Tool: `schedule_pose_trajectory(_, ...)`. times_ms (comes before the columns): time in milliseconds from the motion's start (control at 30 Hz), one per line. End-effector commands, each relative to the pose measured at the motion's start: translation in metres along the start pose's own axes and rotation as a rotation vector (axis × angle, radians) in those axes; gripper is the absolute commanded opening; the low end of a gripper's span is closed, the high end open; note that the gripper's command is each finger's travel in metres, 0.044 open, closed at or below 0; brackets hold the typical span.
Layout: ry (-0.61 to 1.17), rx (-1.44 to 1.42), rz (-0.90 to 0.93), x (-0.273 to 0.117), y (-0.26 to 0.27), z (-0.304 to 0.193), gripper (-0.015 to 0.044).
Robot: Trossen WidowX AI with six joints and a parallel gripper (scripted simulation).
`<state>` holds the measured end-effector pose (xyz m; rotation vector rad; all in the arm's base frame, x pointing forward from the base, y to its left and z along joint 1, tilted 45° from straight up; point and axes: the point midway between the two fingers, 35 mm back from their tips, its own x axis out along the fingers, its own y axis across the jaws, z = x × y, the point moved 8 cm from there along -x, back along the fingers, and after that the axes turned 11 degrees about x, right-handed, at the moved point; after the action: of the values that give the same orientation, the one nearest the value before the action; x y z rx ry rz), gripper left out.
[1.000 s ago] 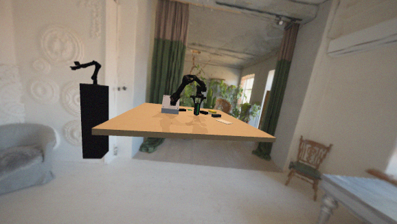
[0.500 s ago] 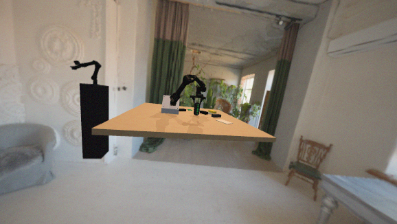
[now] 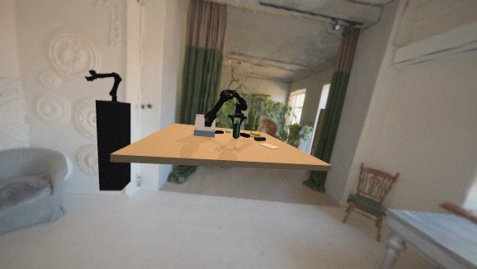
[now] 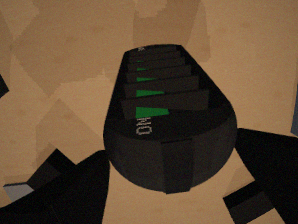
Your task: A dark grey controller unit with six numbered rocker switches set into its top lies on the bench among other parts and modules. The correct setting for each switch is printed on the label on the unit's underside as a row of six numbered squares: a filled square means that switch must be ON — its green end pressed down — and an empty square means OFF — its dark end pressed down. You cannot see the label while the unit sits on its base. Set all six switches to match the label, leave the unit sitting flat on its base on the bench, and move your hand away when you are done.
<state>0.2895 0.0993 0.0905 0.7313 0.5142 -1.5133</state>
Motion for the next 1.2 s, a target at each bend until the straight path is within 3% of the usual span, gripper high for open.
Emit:
schedule_pose_trajectory(0, -0.007, 0.002, -0.011, 0.005, -0.001, -0.004, 0.0338)
schedule_pose_trajectory(1167, -0.005, 0.002, -0.010, 0.015, -0.006, -0.030, 0.0338)
